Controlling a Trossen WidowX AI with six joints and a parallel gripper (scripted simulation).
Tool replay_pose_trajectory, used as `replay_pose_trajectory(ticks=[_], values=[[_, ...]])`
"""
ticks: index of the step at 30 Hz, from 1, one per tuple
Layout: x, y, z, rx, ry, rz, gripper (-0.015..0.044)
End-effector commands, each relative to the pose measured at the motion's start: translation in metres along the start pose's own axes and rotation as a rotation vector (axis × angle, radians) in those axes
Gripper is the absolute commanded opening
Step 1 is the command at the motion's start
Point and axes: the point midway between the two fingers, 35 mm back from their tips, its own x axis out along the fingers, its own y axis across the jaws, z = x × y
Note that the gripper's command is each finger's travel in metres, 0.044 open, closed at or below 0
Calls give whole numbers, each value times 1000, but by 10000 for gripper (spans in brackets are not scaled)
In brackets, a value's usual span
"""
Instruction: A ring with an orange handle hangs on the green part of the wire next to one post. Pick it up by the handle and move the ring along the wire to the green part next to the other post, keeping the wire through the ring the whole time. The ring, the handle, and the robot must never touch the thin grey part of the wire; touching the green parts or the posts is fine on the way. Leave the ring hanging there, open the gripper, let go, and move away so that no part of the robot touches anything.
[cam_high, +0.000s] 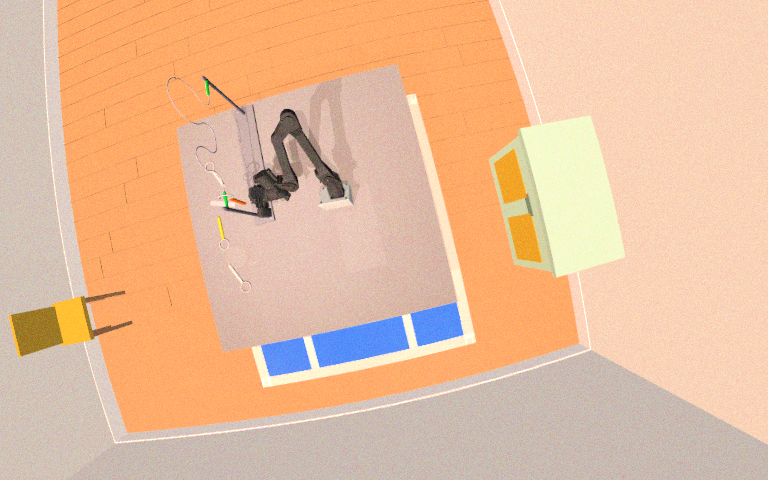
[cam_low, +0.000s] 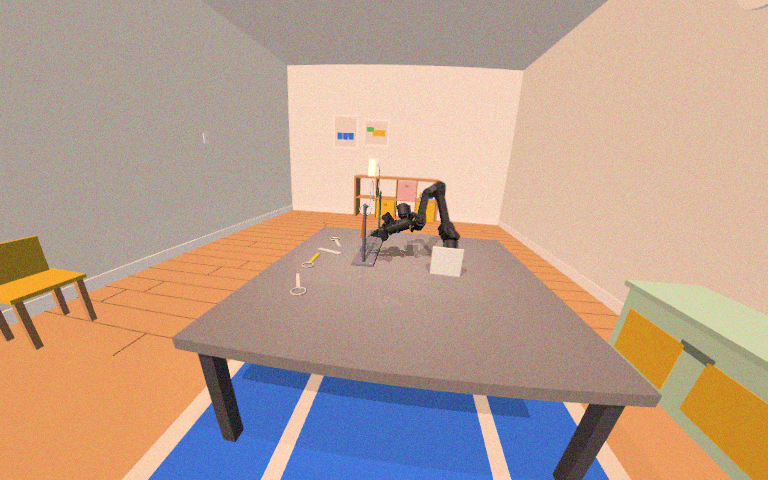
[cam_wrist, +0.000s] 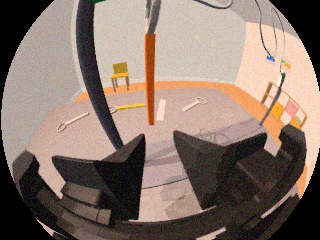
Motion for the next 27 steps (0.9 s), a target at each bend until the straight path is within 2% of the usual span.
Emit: replay_pose_trajectory(ticks=[1, 8, 27], values=[[-15, 1, -3, -3, 11, 3, 160], [-38, 1, -5, -5, 10, 5, 160], [-39, 1, -5, -5, 10, 5, 160]])
